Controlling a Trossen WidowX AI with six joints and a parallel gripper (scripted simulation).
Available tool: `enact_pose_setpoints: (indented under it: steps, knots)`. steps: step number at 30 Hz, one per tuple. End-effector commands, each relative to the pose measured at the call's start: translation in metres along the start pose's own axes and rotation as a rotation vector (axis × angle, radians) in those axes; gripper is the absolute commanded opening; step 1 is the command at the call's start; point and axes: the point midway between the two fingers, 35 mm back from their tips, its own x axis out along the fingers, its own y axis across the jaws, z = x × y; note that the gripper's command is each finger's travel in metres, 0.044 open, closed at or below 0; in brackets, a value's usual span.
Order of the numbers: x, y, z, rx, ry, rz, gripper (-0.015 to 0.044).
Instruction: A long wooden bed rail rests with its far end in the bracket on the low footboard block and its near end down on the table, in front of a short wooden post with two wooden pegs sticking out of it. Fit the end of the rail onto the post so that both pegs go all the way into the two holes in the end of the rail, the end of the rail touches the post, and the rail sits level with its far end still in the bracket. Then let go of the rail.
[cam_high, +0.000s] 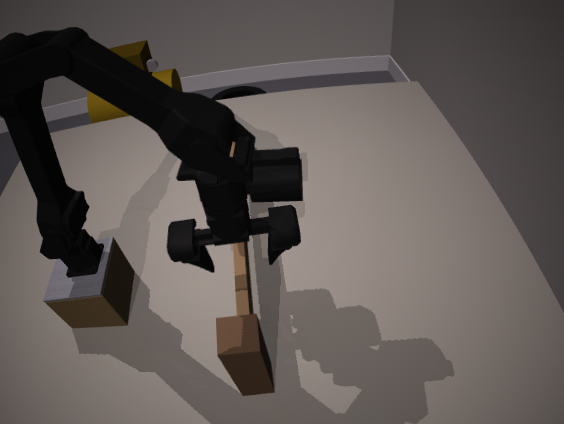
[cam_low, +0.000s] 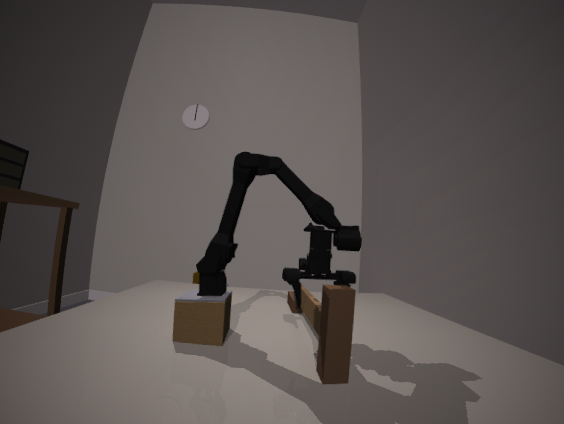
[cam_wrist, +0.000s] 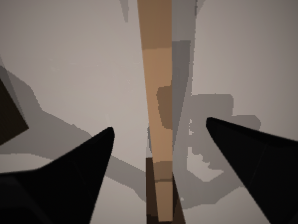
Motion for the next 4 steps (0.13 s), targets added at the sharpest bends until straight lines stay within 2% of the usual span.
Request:
enact_pose_setpoints:
  steps: [1,4]
  knots:
    - [-0.0006,0.0005,0.0011,0.004,-0.003,0.001,0.0440]
    - [-0.0006,0.0005,0.0011,0.004,-0.003,0.001,0.0440]
